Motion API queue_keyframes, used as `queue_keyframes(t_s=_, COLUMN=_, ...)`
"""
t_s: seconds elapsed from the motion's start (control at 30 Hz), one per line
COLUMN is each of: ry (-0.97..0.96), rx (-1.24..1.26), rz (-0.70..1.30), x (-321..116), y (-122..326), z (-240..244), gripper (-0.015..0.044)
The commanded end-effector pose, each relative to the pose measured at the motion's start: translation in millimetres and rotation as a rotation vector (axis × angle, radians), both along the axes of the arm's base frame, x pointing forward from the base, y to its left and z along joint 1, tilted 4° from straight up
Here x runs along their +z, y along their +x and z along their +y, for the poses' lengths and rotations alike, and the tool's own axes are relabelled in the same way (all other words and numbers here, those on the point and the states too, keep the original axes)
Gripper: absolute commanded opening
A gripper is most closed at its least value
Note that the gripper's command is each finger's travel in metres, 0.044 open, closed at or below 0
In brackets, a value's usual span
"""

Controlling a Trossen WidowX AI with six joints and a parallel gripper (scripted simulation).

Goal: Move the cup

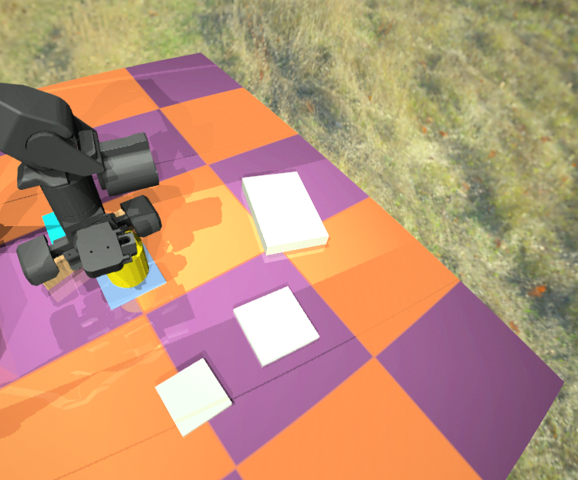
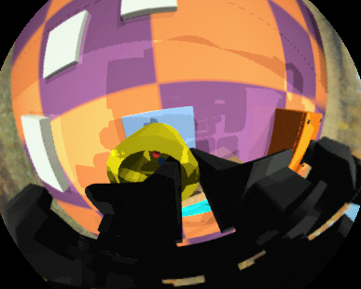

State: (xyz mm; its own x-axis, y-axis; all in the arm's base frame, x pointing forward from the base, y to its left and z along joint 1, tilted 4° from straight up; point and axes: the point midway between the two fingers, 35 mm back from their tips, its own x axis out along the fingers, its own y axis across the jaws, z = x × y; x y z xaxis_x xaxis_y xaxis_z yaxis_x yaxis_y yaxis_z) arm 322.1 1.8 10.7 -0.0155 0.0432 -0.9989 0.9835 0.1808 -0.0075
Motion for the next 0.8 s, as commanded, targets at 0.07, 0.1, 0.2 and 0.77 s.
queue_keyframes(t_s=0.07, ry=0.000, rx=0.000, rz=0.000, x=0.1, y=0.0, z=0.0, gripper=0.0020)
queue_keyframes(t_s=0.1, ry=0.000, rx=0.000, rz=0.000, x=0.1, y=0.0, z=0.0, gripper=0.0000)
queue_keyframes(t_s=0.2, ry=0.000, rx=0.000, rz=0.000, x=3.5, y=0.6, z=-0.2, gripper=0.0000)
queue_keyframes(t_s=0.77, ry=0.004, rx=-0.006, rz=0.004, x=64.0, y=1.0, z=-4.2, gripper=0.0000)
